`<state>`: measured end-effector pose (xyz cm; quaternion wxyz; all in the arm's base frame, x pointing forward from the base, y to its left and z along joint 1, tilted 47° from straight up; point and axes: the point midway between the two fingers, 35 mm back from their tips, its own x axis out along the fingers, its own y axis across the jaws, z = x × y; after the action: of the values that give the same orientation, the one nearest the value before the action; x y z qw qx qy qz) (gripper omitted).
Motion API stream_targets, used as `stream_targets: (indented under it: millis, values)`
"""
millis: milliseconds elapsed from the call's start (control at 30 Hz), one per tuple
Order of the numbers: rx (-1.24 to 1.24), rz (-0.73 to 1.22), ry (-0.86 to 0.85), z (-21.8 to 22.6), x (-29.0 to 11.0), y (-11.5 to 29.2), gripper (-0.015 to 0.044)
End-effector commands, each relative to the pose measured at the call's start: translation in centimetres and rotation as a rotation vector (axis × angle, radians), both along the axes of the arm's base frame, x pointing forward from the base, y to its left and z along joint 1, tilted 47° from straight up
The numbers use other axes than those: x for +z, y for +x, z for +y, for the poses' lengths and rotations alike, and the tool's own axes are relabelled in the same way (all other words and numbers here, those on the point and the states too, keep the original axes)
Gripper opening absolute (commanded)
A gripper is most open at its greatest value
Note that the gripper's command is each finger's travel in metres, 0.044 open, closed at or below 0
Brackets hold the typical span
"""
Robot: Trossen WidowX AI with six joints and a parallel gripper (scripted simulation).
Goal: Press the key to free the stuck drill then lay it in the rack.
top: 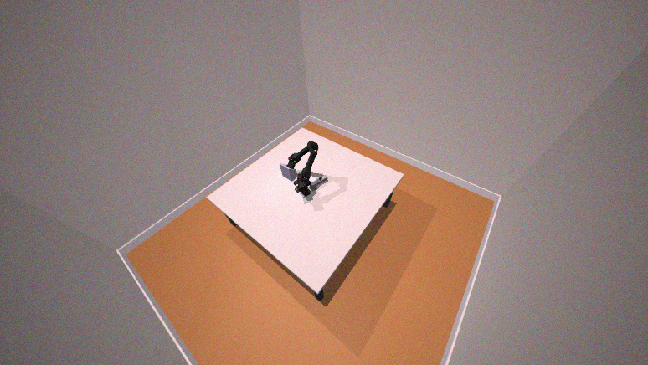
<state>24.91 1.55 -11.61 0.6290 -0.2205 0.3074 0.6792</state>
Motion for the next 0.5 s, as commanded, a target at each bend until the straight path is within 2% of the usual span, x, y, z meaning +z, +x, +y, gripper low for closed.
stream_targets:
  millis: [0, 467]
  values:
    - [0.001, -0.006, -0.004, -0.7, -0.4, 0.1, 0.0000]
    - [0.001, -0.007, -0.006, -2.2, -1.7, 0.0, 0.0000]
